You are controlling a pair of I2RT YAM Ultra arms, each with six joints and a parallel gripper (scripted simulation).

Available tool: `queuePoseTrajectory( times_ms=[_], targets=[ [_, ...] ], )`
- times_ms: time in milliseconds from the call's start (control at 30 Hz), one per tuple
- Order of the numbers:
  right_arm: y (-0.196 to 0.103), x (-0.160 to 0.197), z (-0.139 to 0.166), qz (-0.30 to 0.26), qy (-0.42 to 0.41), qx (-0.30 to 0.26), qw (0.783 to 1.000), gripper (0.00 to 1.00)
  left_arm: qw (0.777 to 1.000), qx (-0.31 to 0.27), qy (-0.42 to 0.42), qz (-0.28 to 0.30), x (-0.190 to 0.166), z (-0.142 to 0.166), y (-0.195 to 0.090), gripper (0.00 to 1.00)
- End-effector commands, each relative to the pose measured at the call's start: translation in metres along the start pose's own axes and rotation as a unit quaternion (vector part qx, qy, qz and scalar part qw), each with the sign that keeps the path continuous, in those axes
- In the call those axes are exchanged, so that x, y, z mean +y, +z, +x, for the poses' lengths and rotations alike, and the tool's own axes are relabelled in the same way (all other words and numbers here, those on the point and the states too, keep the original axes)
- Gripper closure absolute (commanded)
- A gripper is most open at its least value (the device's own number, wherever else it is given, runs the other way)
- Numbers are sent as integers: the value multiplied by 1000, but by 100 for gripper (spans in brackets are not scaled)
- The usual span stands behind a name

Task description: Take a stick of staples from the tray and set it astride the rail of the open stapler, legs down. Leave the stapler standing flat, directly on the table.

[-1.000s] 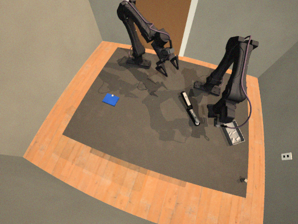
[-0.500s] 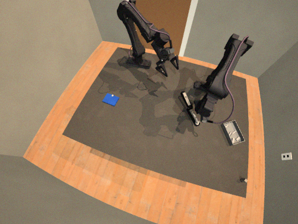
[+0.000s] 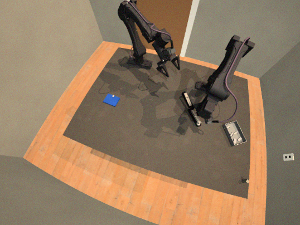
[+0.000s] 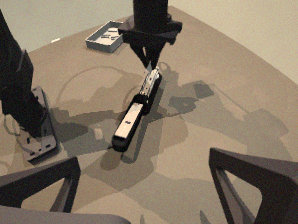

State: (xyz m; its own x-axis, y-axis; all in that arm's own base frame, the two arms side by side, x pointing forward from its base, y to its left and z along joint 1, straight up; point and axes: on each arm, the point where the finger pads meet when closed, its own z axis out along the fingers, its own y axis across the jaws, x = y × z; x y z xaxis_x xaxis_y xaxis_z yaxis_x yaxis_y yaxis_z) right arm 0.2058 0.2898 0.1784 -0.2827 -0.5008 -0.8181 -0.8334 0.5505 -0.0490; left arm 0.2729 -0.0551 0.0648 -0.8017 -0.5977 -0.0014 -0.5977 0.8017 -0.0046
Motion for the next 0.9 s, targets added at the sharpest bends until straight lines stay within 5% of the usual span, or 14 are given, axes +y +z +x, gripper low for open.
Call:
queuePoseTrajectory(
  times_ms=[0,867],
  targets=[
    [-5,-1,-7,2,-1,-14,1000,0,998,-4,-60,4,2,-2,4,94],
    [-5,-1,-7,2,-1,-14,1000,0,999,-1,-52,-5,6,-3,28,94]
  ],
)
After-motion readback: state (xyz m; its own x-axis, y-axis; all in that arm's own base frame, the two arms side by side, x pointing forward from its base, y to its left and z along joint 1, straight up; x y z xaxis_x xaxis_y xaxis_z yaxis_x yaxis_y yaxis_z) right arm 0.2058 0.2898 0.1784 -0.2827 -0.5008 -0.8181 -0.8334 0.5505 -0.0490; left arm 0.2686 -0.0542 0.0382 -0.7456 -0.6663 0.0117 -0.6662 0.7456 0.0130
